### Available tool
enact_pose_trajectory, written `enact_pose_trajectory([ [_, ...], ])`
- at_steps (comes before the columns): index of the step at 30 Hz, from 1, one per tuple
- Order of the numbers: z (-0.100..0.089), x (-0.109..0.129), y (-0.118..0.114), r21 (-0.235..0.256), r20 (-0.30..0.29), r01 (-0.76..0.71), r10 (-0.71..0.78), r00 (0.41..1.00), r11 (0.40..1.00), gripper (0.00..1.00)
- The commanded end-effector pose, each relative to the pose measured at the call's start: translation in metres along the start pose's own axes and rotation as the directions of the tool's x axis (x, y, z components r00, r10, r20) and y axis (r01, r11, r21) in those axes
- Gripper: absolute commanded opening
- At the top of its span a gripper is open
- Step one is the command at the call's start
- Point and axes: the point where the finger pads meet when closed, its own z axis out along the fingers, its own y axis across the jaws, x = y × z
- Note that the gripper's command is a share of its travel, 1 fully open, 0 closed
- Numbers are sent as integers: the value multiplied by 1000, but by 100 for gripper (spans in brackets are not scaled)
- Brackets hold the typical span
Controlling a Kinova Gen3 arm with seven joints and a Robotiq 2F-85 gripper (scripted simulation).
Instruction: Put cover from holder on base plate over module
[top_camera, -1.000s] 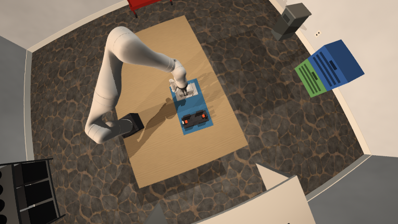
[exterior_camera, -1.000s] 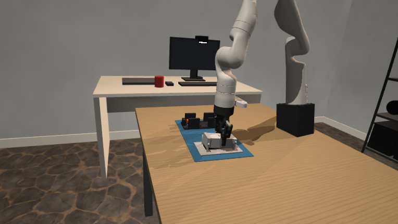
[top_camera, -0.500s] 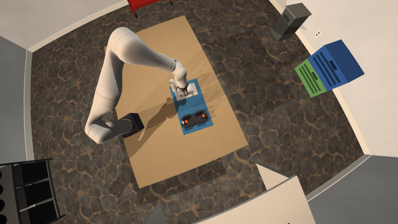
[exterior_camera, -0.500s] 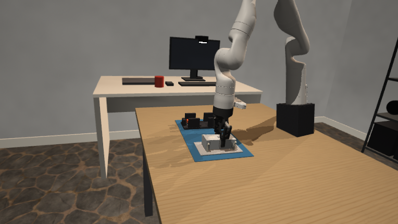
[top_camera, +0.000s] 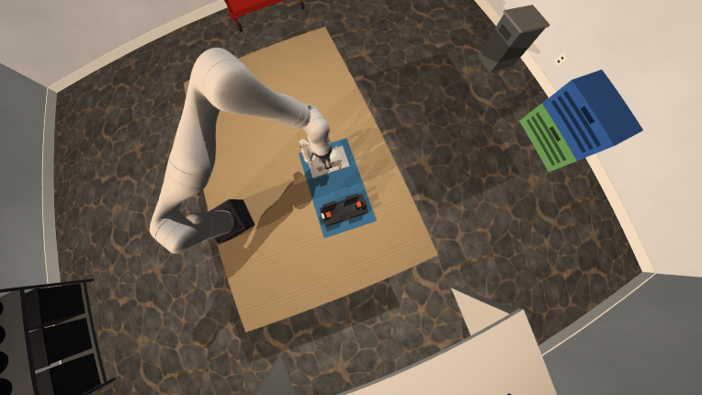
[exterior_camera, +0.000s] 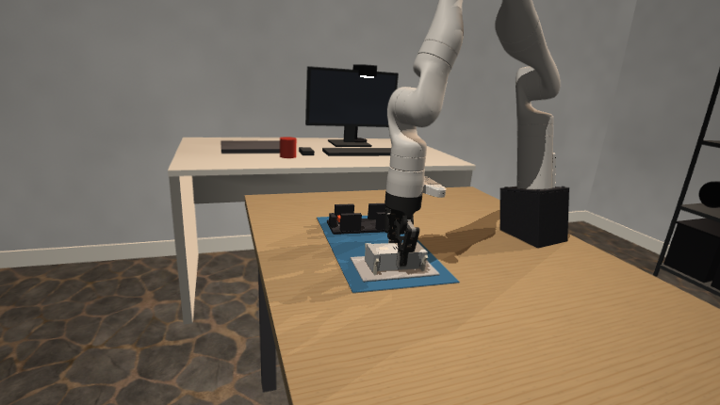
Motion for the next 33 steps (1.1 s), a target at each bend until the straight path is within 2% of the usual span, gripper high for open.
enact_pose_trajectory([
  [1, -1, 0, 0, -1, 1, 0, 0, 1000, 1000, 0],
  [33, 1, -2, 0, -1, 1, 0, 0, 1000, 1000, 0],
])
